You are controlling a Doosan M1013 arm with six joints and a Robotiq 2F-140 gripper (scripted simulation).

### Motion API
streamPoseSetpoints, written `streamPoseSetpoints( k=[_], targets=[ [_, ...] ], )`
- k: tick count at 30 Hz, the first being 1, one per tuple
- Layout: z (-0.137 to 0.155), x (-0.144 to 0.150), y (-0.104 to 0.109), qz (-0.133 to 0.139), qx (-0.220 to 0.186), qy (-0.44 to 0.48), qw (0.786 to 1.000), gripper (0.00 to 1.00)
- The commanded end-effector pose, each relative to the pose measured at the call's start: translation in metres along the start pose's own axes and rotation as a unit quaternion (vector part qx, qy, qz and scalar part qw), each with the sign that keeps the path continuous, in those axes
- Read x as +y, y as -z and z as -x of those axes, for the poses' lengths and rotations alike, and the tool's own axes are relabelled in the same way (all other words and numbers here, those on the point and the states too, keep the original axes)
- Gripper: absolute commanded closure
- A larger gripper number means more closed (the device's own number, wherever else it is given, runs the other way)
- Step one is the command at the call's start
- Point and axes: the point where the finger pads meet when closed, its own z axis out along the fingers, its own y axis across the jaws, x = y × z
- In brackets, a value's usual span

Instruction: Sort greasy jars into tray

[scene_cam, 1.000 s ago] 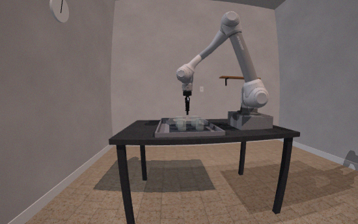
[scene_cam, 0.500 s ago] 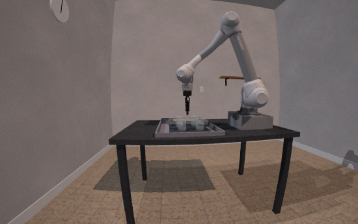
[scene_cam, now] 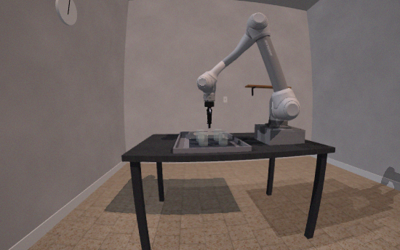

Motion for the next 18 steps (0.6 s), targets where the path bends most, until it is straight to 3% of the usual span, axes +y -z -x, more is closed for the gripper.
streamPoseSetpoints(
  k=[1,13,18],
  targets=[
    [0.000,0.000,0.000,0.000,0.000,0.000,1.000,1.00],
    [0.000,0.000,0.076,0.000,0.000,0.000,1.000,1.00],
    [0.000,0.033,0.076,0.000,0.000,0.000,1.000,1.00]
  ],
)
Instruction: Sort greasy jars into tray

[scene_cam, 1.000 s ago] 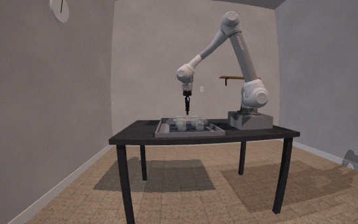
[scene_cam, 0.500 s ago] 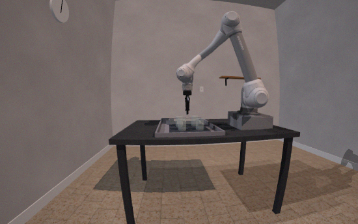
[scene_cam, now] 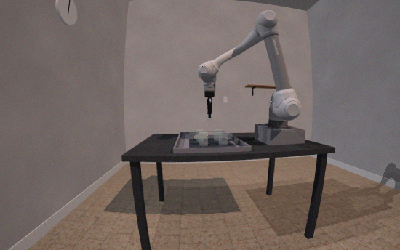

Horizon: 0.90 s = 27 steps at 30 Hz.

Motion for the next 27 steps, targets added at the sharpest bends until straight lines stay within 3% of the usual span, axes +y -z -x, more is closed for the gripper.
streamPoseSetpoints(
  k=[1,5,7,18,27],
  targets=[
    [0.000,0.026,0.000,0.000,0.000,0.000,1.000,1.00],
    [0.000,0.059,0.000,0.000,0.000,0.000,1.000,1.00],
    [0.000,0.059,0.000,0.000,0.000,0.000,1.000,1.00],
    [0.000,0.150,0.000,0.000,0.000,0.000,1.000,1.00],
    [0.000,0.150,-0.028,0.000,0.000,0.000,1.000,1.00]
  ],
)
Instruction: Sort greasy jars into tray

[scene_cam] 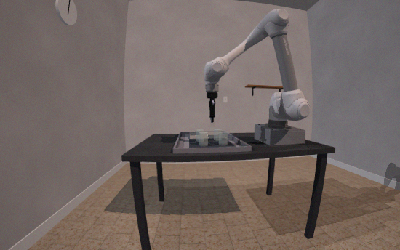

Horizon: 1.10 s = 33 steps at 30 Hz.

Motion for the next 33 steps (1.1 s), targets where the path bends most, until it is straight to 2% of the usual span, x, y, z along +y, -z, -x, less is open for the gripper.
streamPoseSetpoints(
  k=[1,10,33],
  targets=[
    [0.000,0.000,-0.013,0.000,0.000,0.000,1.000,1.00],
    [0.000,0.000,-0.056,0.000,0.000,0.000,1.000,1.00],
    [0.002,0.000,-0.056,0.000,0.000,0.000,1.000,1.00]
  ],
)
